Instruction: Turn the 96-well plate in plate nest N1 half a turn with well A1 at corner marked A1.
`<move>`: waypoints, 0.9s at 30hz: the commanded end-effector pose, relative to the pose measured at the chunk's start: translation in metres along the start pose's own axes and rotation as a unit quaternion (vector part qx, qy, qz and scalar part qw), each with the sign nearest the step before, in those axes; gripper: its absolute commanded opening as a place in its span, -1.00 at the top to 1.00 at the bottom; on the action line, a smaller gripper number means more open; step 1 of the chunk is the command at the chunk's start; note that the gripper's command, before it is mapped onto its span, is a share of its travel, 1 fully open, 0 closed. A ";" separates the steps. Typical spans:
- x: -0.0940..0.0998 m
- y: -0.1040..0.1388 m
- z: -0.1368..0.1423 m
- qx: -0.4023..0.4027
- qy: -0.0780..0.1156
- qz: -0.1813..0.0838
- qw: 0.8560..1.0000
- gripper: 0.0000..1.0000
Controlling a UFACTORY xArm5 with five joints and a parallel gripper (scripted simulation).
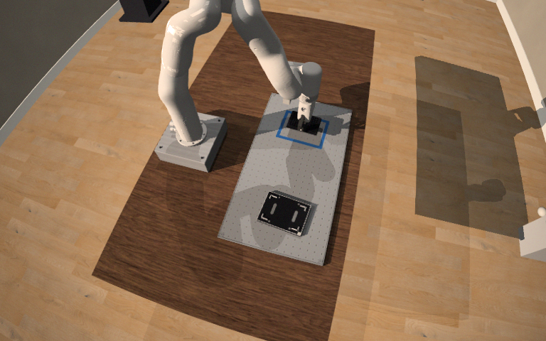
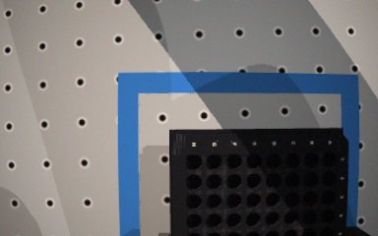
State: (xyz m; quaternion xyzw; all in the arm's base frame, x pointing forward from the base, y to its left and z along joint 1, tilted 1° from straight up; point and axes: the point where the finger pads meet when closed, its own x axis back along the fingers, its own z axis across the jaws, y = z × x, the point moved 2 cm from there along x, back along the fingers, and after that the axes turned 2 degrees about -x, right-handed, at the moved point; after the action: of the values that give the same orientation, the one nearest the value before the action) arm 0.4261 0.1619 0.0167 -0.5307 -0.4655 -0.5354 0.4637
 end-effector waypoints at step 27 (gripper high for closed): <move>0.046 0.000 0.001 0.000 -0.006 -0.005 1.000 1.00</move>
State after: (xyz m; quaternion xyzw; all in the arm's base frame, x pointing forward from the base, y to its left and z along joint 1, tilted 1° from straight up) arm 0.4256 0.1624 0.0563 -0.5307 -0.4654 -0.5354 0.4637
